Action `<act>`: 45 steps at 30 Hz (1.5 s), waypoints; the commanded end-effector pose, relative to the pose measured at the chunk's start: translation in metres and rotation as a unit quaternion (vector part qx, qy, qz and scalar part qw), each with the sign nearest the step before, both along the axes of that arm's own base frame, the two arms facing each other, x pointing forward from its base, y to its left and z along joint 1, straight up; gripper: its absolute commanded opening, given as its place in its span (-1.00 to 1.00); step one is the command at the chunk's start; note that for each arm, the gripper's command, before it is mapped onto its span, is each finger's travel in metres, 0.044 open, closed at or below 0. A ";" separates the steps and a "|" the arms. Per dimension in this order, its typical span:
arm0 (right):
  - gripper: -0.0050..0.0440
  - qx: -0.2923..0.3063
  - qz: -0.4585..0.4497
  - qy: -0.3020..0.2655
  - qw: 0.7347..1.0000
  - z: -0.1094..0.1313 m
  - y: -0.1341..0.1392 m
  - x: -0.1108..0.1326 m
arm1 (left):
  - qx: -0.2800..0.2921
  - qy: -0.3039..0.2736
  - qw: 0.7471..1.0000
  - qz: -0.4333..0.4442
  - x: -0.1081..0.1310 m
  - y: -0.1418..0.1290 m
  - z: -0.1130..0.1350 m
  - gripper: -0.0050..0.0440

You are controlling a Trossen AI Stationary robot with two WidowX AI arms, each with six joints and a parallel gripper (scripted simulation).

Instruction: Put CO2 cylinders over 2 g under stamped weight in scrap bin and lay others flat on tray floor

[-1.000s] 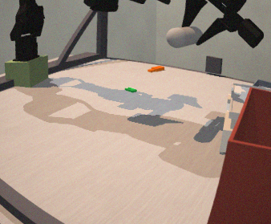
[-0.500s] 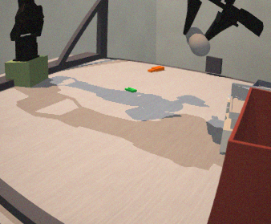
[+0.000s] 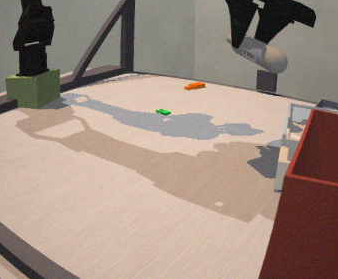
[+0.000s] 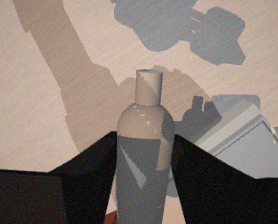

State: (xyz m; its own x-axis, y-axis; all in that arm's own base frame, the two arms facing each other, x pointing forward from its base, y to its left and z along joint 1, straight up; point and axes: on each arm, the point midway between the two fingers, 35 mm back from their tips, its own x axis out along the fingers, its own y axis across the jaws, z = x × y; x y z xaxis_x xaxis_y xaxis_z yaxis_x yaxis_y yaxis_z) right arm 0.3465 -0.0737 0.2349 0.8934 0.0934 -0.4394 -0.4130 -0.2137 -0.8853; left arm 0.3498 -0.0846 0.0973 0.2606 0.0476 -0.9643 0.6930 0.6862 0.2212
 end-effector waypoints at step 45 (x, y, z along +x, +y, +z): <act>1.00 0.745 -0.179 -0.123 0.631 0.088 0.072 -0.032 | -0.072 0.100 0.956 0.265 0.005 0.004 0.009 -1.00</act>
